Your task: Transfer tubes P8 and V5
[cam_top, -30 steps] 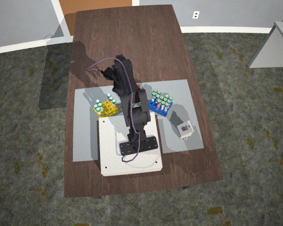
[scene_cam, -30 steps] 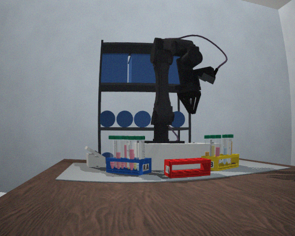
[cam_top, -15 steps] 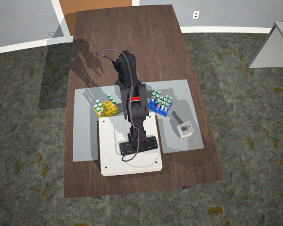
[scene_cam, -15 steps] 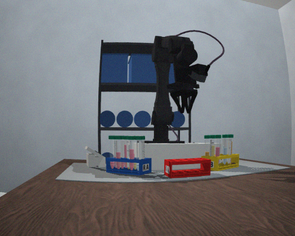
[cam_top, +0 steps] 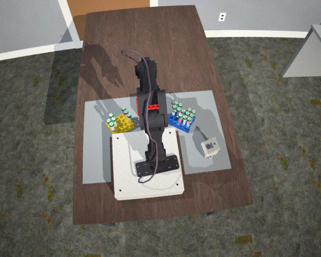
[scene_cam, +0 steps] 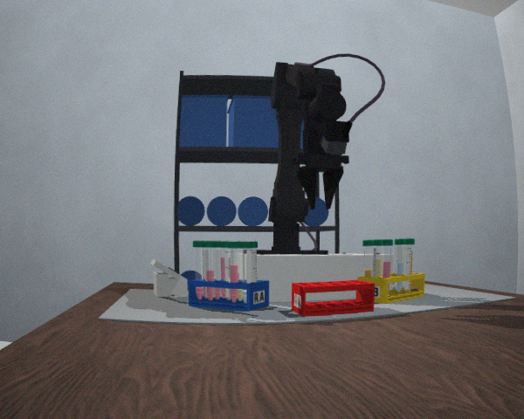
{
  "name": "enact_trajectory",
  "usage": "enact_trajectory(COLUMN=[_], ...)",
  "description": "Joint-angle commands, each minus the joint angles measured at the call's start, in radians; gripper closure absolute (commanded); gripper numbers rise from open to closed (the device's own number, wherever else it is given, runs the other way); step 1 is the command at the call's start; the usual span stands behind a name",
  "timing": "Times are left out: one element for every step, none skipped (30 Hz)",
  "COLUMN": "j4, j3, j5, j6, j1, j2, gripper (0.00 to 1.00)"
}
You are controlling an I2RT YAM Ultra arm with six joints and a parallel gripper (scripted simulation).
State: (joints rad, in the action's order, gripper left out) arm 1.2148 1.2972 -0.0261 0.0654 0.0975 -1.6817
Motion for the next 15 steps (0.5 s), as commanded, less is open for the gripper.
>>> enact_trajectory(j4=[-0.033, -0.033, -0.032, -0.033, -0.033, -0.033, -0.033, -0.033, -0.033, -0.033, -0.033, -0.033, -0.021, -0.021, -0.021], j3=[0.003, 0.022, 0.023, 0.023, 0.022, 0.022, 0.023, 0.023, 0.023, 0.022, 0.022, 0.022, 0.005, 0.005, 0.005], j5=[0.015, 0.014, 0.014, 0.014, 0.014, 0.013, 0.012, 0.013, 0.013, 0.013, 0.013, 0.013, 0.007, 0.007, 0.007], j6=[-0.050, -0.050, -0.051, -0.051, -0.051, -0.051, -0.051, -0.051, -0.051, -0.051, -0.051, -0.051, -0.044, -0.044, -0.044], j1=[0.014, 0.007, 0.004, 0.003, 0.003, 0.003, 0.004, 0.004, 0.003, 0.003, 0.003, 0.003, 0.003, 0.003, 0.003], j2=[-0.018, -0.011, 0.016, 0.018, 0.018, 0.018, 0.018, 0.018, 0.018, 0.018, 0.018, 0.018, -0.002, -0.002, -0.002], gripper=[0.70, 0.70, 0.70, 0.70, 0.70, 0.70, 0.70, 0.70, 0.70, 0.70, 0.70, 0.70, 0.70, 0.70, 0.70])
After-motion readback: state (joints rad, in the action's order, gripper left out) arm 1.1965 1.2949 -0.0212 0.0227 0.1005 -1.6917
